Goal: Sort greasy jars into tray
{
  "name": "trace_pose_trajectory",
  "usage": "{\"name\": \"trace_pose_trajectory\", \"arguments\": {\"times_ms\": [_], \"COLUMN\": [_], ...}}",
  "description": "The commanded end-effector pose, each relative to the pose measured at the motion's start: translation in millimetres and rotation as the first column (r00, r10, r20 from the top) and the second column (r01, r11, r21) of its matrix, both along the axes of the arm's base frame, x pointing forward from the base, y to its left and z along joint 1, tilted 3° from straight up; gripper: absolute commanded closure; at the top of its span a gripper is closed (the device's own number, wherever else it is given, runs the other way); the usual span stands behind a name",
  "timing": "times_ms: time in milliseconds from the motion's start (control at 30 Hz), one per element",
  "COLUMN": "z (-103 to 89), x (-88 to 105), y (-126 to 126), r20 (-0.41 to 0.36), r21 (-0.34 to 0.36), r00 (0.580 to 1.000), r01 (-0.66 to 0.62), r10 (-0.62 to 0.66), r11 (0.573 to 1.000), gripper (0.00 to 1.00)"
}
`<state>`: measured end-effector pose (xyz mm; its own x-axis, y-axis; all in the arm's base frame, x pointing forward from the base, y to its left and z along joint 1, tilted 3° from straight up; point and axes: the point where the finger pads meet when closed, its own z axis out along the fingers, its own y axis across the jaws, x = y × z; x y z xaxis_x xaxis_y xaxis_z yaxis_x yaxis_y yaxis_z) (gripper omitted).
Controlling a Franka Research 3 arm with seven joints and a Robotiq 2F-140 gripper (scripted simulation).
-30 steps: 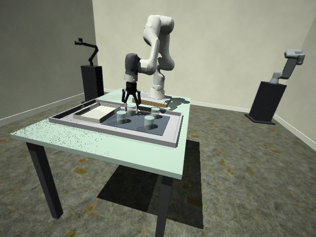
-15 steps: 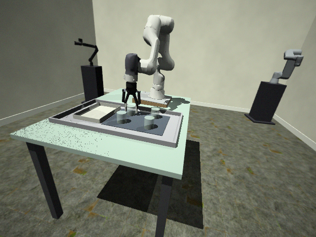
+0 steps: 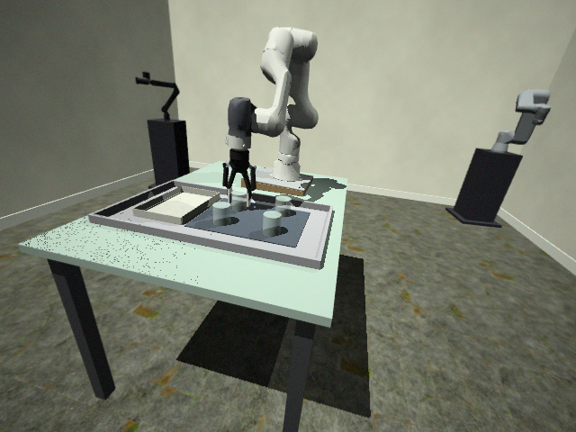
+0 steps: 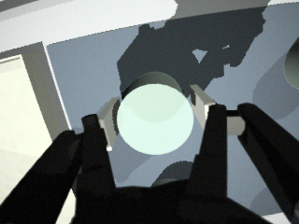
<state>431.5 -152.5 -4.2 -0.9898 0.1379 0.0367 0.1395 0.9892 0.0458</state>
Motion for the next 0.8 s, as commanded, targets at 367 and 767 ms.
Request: {"name": "trace_pose_trajectory", "arguments": {"times_ms": [367, 767], "z": [-0.7, -0.7], "x": [0.2, 0.2], "y": [-0.6, -0.6], "r20": [0.002, 0.002], "r21": [0.000, 0.000], "r00": [1.000, 1.000], "r01": [0.000, 0.000], "r10": [0.000, 0.000], "r11": [1.000, 1.000], "gripper": [0.51, 0.51]}}
